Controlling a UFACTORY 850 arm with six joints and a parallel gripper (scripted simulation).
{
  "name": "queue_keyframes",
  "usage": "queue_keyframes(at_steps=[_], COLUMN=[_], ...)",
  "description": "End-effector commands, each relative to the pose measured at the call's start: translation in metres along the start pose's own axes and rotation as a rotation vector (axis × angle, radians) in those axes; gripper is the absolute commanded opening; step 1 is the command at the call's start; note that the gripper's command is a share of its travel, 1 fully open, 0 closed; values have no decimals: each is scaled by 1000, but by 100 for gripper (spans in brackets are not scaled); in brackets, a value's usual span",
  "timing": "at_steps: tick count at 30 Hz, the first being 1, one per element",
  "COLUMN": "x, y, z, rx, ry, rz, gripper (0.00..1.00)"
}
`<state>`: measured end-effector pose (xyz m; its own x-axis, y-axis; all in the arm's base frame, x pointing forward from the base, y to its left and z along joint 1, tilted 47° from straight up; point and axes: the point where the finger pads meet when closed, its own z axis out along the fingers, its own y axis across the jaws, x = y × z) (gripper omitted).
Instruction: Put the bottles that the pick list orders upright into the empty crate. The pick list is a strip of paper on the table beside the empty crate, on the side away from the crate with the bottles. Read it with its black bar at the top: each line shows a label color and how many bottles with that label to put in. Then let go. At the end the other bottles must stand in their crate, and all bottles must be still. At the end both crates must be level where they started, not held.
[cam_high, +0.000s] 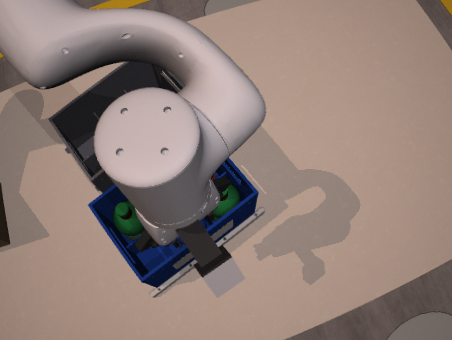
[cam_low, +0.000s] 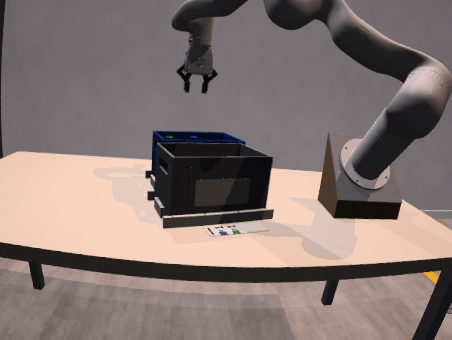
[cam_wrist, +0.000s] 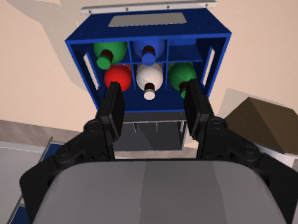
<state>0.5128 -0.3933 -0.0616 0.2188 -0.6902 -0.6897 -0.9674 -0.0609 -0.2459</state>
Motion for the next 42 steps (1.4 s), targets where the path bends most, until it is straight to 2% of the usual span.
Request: queue_keyframes(at_steps=[1, 5, 8, 10, 25, 27, 31, 33, 42], x=[0, 0, -7, -7, -43, -43, -52, -52, -52], y=[0, 0, -2, -2, -9, -9, -11, -11, -11], z=[-1, -1, 12, 12, 77, 77, 93, 93, 93], rx=[1, 1, 1, 1, -1, -1, 0, 1, 0], ry=[2, 2, 2, 2, 0, 0, 2, 2, 2], rz=[-1, -1, -101, -101, -577, -577, -731, -786, -786], gripper=[65, 65, 65, 65, 65, 65, 65, 65, 65])
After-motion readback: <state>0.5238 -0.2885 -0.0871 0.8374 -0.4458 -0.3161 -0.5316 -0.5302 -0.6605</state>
